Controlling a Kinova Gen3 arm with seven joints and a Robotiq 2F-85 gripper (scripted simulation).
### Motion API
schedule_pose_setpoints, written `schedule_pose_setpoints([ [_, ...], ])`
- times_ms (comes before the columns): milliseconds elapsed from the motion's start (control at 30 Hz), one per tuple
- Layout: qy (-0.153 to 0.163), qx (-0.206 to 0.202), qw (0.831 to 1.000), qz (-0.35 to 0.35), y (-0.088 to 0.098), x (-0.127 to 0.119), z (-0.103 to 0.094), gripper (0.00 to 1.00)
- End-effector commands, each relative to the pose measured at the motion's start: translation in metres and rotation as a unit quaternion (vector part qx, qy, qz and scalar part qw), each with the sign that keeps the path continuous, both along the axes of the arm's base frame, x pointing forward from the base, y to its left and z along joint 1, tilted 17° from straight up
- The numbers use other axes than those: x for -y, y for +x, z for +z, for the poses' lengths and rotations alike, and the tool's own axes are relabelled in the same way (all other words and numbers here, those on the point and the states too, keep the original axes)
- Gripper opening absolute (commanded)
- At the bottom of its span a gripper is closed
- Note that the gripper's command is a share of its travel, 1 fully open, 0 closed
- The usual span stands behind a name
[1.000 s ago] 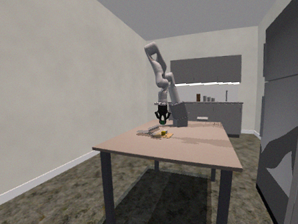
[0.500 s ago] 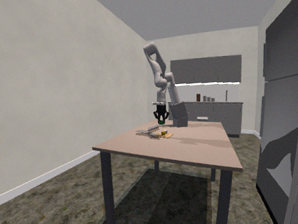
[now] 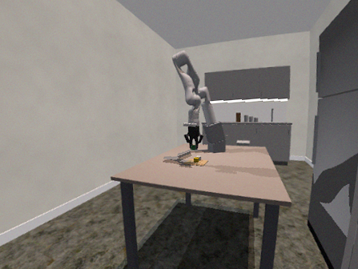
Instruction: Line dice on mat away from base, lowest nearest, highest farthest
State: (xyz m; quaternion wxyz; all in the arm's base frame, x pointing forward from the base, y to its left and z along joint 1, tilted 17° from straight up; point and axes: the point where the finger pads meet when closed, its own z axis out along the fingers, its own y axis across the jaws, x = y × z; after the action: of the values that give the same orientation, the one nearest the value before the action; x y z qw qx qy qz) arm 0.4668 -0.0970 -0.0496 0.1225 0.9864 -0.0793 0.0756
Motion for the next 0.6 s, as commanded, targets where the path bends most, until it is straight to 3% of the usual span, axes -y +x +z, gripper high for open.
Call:
schedule_pose_setpoints([
  [0, 0.0, -0.001, 1.0, 0.0, 0.0, 0.001, -0.005, 0.26],
  [567, 0.0, -0.001, 1.0, 0.0, 0.009, 0.017, -0.066, 0.26],
])
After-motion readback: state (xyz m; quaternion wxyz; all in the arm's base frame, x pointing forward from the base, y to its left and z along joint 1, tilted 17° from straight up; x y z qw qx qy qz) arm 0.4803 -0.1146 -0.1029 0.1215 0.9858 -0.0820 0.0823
